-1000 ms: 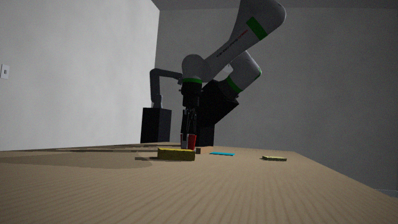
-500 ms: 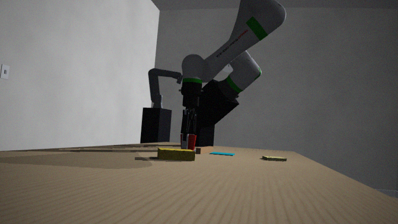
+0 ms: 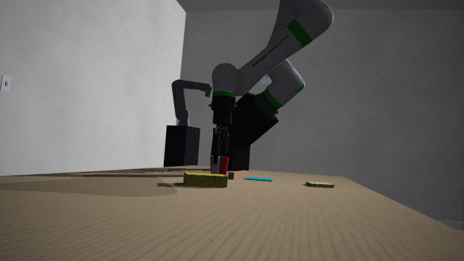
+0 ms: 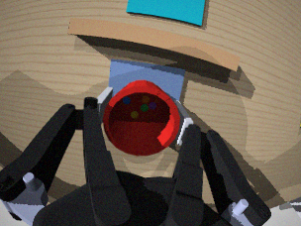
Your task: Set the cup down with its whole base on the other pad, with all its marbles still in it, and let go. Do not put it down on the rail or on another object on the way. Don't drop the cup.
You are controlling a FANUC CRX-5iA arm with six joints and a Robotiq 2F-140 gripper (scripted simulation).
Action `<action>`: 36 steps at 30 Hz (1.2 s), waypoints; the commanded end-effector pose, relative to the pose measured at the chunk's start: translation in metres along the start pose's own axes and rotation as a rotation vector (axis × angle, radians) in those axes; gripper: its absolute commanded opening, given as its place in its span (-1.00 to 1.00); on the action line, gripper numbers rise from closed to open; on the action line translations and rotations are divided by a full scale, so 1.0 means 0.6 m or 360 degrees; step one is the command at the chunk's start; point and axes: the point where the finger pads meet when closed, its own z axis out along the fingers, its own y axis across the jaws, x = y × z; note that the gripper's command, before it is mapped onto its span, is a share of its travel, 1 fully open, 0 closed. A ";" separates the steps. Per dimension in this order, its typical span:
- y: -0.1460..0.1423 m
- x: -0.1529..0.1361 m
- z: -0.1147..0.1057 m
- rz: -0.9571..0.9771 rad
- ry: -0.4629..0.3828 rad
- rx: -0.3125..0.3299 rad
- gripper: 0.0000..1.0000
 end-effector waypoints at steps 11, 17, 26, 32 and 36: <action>0.000 0.000 0.000 0.0000 -0.0001 0.0000 0.05; 0.000 0.000 0.000 0.0000 -0.0001 0.0000 0.04; 0.000 0.000 0.000 0.0000 -0.0001 0.0000 0.02; 0.000 0.000 0.000 0.0000 -0.0001 0.0000 0.00; 0.000 0.000 0.000 0.0000 -0.0001 0.0000 0.00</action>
